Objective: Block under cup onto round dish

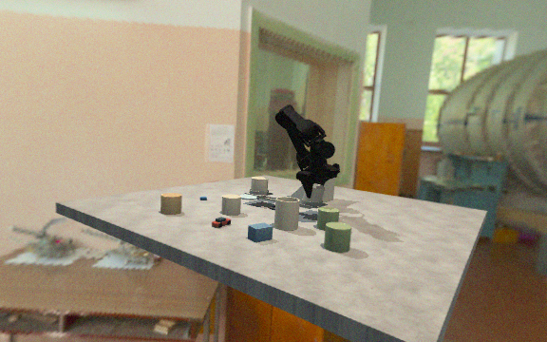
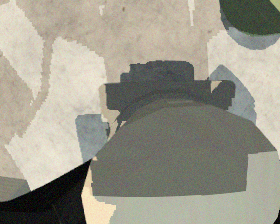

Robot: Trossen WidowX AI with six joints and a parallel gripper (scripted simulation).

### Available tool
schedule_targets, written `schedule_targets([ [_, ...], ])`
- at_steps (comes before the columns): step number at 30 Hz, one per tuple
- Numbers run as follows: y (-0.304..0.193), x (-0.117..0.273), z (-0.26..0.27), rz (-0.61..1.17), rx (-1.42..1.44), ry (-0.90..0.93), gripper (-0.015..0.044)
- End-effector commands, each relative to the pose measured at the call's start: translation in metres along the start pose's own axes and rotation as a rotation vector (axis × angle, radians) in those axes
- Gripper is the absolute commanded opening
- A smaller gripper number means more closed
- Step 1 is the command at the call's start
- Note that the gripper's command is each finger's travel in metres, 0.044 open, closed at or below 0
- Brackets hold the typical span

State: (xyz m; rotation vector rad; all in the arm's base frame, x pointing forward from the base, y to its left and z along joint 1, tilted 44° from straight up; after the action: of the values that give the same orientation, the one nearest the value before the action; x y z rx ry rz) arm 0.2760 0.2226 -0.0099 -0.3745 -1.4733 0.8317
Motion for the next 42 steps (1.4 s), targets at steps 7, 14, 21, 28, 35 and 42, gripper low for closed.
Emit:
schedule_targets([
  [7,0.001,0.017,-0.003,-0.013,-0.011,-0.011,0.0],
  [14,0.002,0.026,-0.004,-0.013,-0.011,-0.011,0.0],
  [21,0.002,0.035,-0.003,-0.014,-0.01,-0.011,0.0],
  [28,0.001,0.044,-0.003,-0.014,-0.01,-0.01,0.0],
  [35,0.001,0.053,-0.003,-0.014,-0.01,-0.01,0.0],
  [42,0.001,0.062,-0.002,-0.014,-0.01,-0.01,0.0],
])
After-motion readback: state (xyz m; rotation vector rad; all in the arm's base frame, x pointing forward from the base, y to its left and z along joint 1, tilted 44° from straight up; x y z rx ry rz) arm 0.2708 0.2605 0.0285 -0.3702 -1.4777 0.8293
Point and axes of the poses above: the point midway between the two fingers, 35 mm back from their tips, its own x axis back along the fingers, its own z axis across the jaws, y = z × x, the point moved 10 cm from there along x, back along the fingers, and after that the axes turned 11 degrees about x, right-handed, at the moved point
